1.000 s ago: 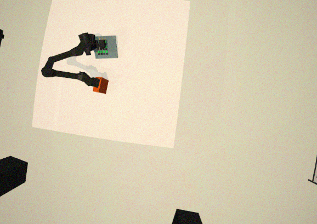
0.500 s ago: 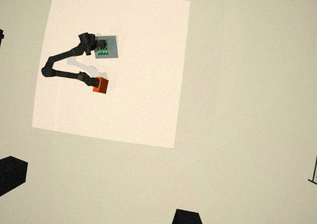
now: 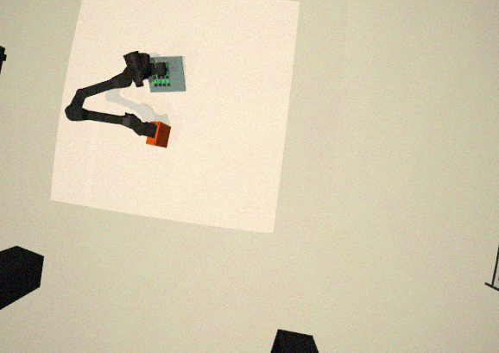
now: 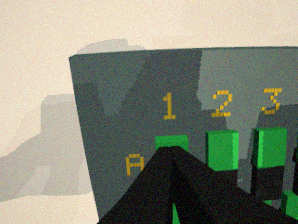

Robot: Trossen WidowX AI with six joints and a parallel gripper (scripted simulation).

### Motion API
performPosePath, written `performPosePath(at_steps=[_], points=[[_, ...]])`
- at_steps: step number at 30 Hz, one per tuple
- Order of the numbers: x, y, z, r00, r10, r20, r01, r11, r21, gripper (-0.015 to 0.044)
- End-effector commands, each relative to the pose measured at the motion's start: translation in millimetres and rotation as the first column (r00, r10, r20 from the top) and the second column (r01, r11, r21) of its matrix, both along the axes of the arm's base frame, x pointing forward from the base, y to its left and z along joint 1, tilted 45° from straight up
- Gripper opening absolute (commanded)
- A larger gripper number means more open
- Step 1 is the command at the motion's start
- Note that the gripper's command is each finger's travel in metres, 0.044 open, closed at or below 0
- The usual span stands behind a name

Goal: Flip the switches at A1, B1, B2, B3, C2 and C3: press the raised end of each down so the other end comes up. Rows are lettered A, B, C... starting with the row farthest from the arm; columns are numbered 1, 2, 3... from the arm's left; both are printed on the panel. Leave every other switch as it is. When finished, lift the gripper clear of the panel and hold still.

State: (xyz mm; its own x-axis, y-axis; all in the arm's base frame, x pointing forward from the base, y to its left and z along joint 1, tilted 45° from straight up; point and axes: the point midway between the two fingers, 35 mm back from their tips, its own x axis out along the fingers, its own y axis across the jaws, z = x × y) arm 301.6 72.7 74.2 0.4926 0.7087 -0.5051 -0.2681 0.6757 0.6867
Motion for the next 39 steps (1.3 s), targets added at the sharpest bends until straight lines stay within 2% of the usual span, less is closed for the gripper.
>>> performPosePath(at_steps=[1,8,15,19,24,39], points=[[0,0,-2,1.0,-0.004,-0.007,0.004,1.0,-0.001,0.0],[-1,-1,0,1.0,0.001,-0.002,-0.001,1.0,-0.001,0.0],[-33,-45,29,1.0,-0.022,0.007,0.022,1.0,0.003,0.0],[-40,-44,25,1.0,-0.022,0.007,0.022,1.0,0.003,0.0],[-80,-33,-1,1.0,-0.022,0.005,0.022,1.0,0.003,0.0],[-63,-5,-21,0.999,-0.041,0.024,0.04,0.999,0.013,0.0]])
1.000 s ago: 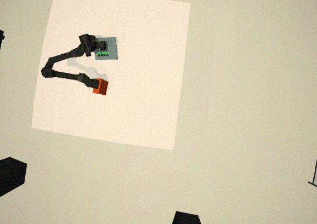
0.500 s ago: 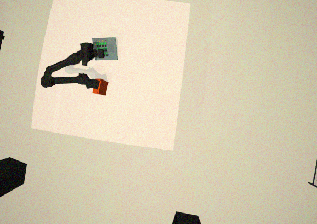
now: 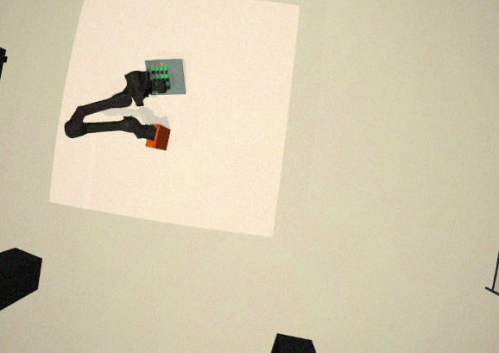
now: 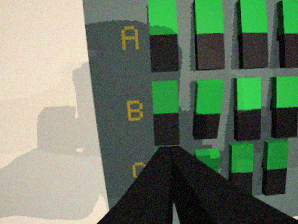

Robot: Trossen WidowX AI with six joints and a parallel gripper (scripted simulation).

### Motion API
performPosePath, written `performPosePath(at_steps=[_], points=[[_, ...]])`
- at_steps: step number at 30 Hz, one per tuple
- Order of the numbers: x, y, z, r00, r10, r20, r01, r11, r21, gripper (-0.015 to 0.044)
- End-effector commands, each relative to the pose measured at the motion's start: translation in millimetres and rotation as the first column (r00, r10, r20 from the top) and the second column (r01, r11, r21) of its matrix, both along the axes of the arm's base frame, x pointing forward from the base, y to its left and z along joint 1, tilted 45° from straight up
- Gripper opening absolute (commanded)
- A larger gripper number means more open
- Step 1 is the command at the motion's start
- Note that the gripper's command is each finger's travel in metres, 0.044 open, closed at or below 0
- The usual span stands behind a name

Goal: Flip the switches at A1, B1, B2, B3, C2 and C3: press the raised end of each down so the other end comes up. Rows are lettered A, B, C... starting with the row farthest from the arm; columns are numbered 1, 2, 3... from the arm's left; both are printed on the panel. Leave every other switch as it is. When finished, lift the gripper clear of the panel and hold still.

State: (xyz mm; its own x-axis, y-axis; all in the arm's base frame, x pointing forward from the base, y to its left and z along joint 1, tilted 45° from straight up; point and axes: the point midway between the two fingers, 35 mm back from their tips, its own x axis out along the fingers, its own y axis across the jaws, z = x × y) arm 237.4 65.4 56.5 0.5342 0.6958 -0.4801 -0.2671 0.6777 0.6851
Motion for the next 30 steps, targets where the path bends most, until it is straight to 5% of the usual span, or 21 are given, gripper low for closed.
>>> performPosePath(at_steps=[1,30], points=[[2,4,-4,1.0,-0.005,-0.009,0.005,1.0,0.002,0.0],[12,17,-14,1.0,-0.005,-0.009,0.005,1.0,0.003,0.0]])
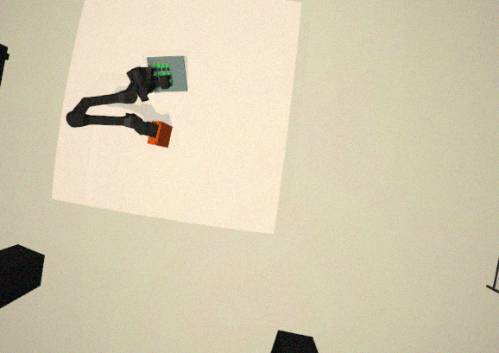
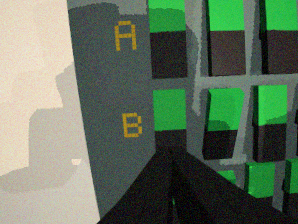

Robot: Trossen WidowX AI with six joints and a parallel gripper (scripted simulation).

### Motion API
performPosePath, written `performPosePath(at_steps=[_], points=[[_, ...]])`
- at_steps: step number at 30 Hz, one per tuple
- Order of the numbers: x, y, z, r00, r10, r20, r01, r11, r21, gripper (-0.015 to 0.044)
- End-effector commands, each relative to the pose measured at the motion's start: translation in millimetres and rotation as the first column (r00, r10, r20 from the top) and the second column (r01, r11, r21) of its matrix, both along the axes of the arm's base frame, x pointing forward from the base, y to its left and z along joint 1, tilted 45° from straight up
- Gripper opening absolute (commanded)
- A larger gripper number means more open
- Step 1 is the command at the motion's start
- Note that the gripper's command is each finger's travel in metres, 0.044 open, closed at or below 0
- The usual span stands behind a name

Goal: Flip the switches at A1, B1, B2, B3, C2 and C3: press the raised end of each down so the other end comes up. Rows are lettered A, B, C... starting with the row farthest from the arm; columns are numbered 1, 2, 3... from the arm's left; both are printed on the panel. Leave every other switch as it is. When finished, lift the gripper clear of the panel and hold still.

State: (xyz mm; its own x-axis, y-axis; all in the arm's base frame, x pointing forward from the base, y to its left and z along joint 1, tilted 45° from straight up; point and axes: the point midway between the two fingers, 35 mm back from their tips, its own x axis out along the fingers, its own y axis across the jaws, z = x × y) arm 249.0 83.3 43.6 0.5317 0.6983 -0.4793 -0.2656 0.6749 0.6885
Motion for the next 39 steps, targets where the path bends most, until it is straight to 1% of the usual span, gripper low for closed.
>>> performPosePath(at_steps=[1,39], points=[[0.2,-0.4,-1.1,1.0,-0.006,-0.006,0.006,1.0,-0.001,0.0],[2.1,2.2,-2.8,1.0,-0.006,-0.005,0.006,1.0,-0.001,0.0]])
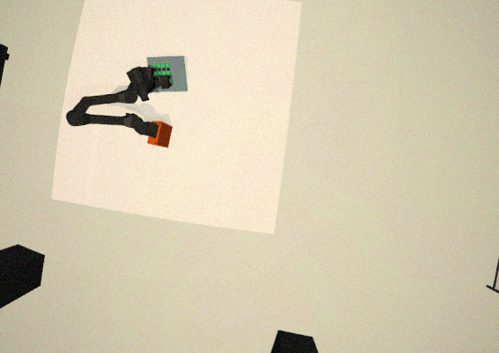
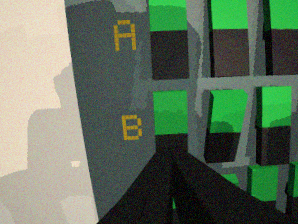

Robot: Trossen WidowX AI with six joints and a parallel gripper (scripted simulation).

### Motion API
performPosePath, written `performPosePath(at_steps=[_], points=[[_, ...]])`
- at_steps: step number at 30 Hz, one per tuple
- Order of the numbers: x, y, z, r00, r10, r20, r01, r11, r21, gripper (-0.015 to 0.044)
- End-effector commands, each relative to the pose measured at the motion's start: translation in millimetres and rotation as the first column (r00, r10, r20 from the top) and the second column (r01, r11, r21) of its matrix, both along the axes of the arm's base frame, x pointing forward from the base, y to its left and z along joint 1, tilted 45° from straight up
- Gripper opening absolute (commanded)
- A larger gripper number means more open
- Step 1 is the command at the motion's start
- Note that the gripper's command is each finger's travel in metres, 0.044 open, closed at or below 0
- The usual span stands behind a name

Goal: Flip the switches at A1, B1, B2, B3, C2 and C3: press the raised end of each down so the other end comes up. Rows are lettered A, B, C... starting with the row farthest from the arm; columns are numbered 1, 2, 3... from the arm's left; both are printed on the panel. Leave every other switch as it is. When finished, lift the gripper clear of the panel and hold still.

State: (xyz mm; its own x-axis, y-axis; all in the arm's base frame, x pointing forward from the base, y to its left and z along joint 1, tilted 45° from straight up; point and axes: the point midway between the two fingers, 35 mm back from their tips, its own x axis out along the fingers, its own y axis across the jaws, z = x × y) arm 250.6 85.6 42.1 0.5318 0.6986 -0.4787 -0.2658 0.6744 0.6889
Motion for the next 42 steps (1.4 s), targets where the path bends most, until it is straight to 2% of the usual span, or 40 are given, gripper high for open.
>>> performPosePath(at_steps=[1,19,29,34,42], points=[[1,0,-1,1.0,-0.006,-0.006,0.006,1.0,-0.001,0.0],[1,1,-1,1.0,0.001,0.0,-0.001,1.0,-0.003,0.0],[-31,-45,30,1.0,0.012,-0.026,-0.012,1.0,-0.011,0.0],[-30,-46,30,1.0,0.012,-0.026,-0.012,1.0,-0.012,0.0],[-6,-61,21,0.999,0.016,-0.028,-0.016,1.0,-0.015,0.0]])
